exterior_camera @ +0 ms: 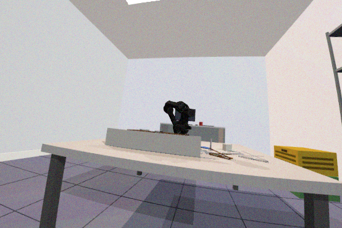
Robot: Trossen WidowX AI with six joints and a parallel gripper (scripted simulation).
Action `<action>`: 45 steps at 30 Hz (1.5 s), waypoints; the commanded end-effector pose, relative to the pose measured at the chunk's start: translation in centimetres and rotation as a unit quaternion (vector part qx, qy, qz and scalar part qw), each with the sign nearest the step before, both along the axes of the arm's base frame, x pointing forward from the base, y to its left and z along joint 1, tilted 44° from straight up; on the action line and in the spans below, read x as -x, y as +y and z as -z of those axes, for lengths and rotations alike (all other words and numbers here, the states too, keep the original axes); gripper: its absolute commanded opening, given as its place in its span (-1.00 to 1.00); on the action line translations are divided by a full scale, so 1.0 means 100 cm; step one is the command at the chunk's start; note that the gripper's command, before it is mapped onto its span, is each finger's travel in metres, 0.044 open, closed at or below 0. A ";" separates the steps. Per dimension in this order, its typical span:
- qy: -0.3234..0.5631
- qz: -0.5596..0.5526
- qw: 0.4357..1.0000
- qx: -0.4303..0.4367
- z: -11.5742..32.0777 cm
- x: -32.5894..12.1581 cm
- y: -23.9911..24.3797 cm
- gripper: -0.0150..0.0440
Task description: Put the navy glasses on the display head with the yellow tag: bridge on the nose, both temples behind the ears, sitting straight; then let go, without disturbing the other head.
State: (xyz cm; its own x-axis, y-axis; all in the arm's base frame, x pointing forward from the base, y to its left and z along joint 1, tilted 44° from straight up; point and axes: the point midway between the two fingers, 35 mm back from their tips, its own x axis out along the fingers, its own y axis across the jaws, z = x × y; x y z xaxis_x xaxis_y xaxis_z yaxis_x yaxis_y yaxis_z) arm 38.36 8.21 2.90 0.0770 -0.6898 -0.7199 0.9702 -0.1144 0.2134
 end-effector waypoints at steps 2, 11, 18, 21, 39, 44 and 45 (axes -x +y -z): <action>0.002 -0.001 1.000 0.003 0.000 -0.007 -0.001 -0.49; 0.002 -0.001 1.000 0.003 -0.003 -0.019 -0.003 -0.49; 0.002 -0.001 1.000 0.003 -0.004 -0.025 -0.004 -0.49; 0.002 -0.001 1.000 0.003 -0.004 -0.026 -0.004 -0.49; 0.002 -0.001 1.000 0.003 -0.002 -0.026 -0.006 -0.49; 0.002 -0.001 1.000 0.003 -0.002 -0.026 -0.006 -0.49; 0.002 -0.001 1.000 0.003 -0.002 -0.026 -0.006 -0.49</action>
State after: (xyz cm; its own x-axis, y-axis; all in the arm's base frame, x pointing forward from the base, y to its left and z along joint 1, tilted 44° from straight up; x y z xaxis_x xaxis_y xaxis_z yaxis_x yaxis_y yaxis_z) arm 40.87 7.69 3.17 0.0742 -0.6919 -0.7182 0.9703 -0.1162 0.2122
